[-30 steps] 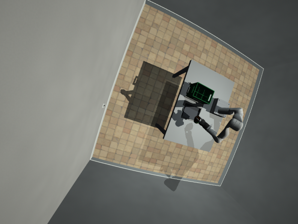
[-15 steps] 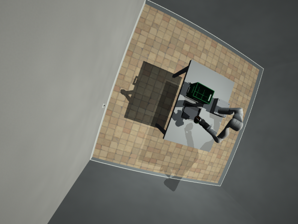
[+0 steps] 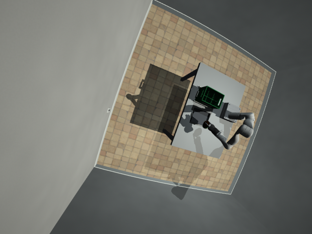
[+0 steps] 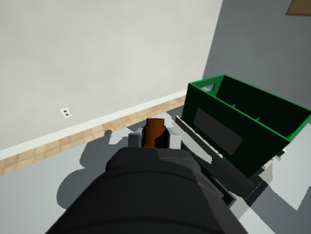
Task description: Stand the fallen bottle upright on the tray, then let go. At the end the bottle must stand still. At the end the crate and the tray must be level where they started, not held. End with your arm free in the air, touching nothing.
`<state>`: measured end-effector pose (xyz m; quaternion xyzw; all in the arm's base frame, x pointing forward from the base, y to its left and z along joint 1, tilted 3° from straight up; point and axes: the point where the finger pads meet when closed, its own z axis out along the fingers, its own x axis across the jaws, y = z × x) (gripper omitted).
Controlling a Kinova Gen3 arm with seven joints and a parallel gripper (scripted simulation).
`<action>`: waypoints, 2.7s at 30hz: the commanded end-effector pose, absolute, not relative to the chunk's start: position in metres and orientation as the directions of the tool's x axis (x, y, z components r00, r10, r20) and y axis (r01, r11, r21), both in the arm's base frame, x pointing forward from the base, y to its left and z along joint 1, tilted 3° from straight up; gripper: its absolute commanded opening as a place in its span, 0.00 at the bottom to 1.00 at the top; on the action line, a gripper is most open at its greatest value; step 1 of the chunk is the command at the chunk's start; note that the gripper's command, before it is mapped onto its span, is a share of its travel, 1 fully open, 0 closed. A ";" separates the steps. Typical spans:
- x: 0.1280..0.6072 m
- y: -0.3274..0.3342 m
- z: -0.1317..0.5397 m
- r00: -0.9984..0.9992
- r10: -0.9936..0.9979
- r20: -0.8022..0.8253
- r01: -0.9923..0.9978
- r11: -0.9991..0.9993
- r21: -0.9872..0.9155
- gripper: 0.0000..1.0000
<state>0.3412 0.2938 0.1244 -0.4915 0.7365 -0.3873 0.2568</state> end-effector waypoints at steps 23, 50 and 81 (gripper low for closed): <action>0.338 0.296 0.123 -0.377 -0.926 0.005 -0.429 0.170 -0.887 0.00; 0.338 0.297 0.123 -0.376 -0.926 0.004 -0.420 0.167 -0.892 0.00; 0.338 0.296 0.122 -0.378 -0.926 0.005 -0.399 0.158 -0.903 0.00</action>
